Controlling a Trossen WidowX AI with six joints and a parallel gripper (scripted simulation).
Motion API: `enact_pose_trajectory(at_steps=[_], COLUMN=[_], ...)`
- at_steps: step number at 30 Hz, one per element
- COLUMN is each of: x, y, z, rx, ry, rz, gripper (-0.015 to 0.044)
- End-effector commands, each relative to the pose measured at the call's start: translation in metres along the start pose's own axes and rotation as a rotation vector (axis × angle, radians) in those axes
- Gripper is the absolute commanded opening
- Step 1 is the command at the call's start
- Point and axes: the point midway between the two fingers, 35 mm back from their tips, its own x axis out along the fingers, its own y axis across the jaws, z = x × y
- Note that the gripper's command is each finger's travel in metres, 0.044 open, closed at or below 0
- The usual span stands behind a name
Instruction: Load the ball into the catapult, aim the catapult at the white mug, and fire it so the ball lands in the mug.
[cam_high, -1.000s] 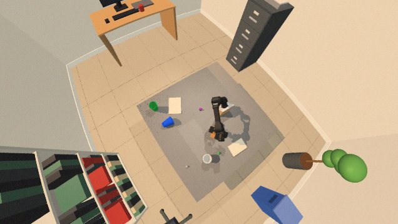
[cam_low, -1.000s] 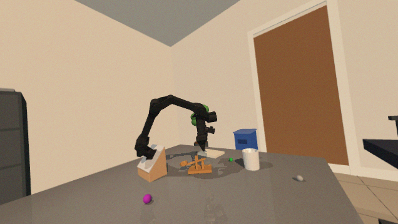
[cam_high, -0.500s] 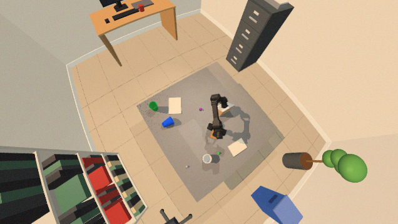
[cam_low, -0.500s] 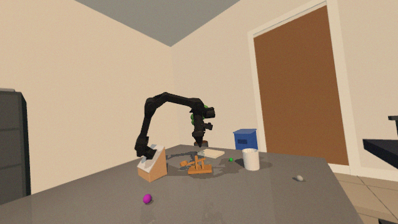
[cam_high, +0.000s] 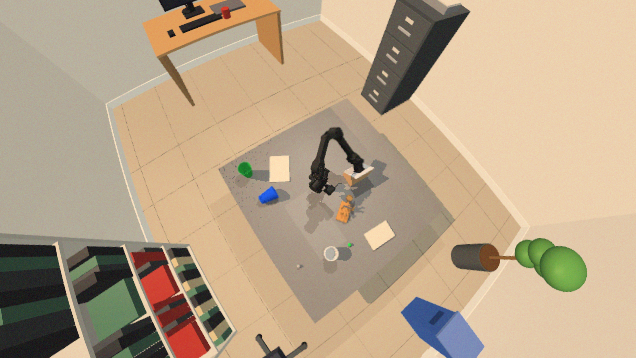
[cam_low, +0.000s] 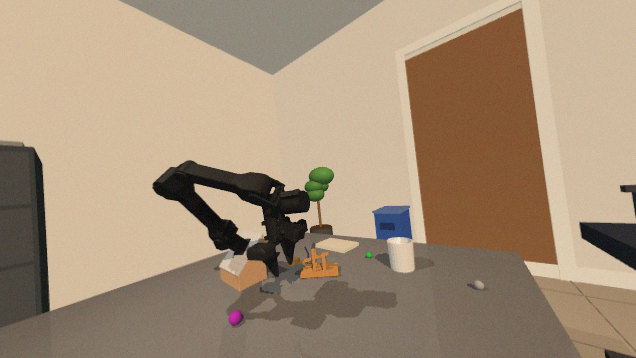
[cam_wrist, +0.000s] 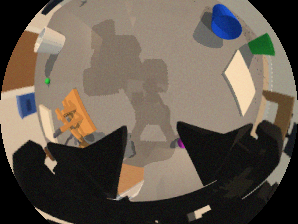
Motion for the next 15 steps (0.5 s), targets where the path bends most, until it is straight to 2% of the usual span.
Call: enact_pose_trajectory(at_steps=[1, 7, 15], x=[0.014, 0.036, 0.046], y=[-0.039, -0.087, -0.089], z=[-0.033, -0.094, -0.104], rx=[0.065, 0.196, 0.200], ry=[0.005, 0.031, 0.033], rz=[-0.028, -0.089, -0.092], gripper=[0.0300, 0.0300, 0.0300])
